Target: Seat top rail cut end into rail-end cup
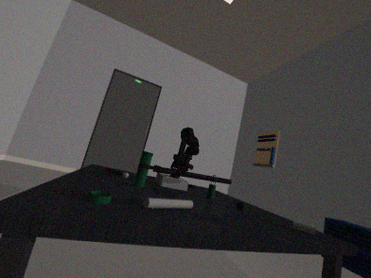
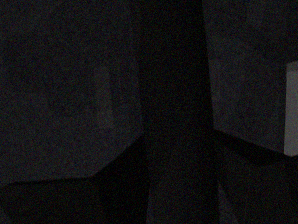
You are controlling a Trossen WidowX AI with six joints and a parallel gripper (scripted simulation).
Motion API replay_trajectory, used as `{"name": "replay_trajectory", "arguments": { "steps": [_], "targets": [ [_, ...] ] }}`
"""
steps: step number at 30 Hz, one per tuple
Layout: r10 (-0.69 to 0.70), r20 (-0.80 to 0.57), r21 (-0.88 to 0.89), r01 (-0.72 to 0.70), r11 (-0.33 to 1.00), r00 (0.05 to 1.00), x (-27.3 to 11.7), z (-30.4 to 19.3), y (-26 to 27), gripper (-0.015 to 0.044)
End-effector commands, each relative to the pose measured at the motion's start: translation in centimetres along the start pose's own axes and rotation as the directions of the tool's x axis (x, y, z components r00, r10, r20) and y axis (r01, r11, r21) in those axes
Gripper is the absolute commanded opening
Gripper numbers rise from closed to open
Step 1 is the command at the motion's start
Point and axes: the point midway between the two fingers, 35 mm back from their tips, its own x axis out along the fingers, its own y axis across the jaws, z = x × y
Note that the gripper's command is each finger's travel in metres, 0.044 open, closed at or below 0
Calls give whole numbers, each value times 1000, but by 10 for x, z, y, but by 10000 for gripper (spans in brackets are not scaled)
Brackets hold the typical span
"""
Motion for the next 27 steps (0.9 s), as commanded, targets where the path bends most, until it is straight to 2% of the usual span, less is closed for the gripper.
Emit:
{"name": "replay_trajectory", "arguments": {
  "steps": [1,27],
  "targets": [
    [-1,14,2,1,1000,1000,0,3,0,0],
    [0,1,0,0,1000,1000,0,0,0,0]
  ]
}}
